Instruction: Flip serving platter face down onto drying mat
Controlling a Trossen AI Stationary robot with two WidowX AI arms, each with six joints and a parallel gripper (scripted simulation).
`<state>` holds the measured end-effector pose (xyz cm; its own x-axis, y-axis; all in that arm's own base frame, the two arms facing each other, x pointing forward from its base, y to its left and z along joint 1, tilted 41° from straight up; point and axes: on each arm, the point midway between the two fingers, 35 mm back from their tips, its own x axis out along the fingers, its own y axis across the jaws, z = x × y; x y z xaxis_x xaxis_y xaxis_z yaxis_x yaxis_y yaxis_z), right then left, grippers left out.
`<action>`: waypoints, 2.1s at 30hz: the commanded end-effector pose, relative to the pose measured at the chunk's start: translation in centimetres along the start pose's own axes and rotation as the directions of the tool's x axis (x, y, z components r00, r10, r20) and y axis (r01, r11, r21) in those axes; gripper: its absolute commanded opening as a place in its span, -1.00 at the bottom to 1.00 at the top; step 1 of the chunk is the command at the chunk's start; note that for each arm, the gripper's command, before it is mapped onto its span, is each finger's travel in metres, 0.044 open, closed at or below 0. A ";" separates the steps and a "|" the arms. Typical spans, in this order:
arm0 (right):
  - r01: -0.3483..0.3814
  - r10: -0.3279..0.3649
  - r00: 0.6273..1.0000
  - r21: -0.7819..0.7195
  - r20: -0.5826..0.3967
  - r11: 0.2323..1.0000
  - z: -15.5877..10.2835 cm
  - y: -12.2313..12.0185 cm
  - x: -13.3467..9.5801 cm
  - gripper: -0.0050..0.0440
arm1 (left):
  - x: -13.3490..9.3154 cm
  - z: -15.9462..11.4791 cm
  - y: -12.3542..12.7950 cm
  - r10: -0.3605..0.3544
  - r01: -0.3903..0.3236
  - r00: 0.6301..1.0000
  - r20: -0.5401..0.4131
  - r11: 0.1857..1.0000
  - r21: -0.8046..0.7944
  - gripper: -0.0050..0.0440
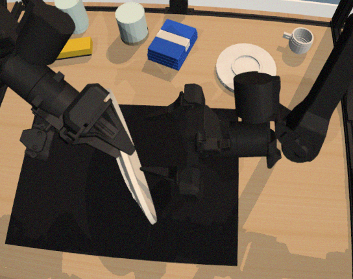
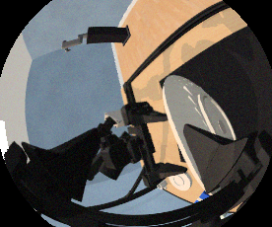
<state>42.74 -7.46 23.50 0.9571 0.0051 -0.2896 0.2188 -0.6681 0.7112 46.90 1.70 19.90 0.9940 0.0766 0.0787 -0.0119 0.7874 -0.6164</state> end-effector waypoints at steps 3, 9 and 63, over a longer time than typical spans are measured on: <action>0.013 -0.013 1.000 0.003 -0.002 1.000 -0.6 0.0 1.2 1.00 | 0.0 0.0 0.0 -0.004 0.004 1.000 0.000 1.000 0.004 1.00; 0.013 -0.013 1.000 0.003 -0.002 1.000 -0.9 0.2 1.8 1.00 | 0.0 0.0 0.0 -0.004 0.004 1.000 0.000 1.000 0.004 1.00; 0.212 -0.212 0.977 -0.015 -0.007 0.977 10.4 -18.1 -5.6 1.00 | 0.1 0.0 0.0 -0.004 0.004 1.000 0.000 1.000 0.004 1.00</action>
<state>34.35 -3.85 7.18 0.8905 0.1343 -0.4348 0.4114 -0.6460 0.6430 46.83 1.60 19.61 0.9951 0.0700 0.0703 -0.0124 0.7907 -0.6120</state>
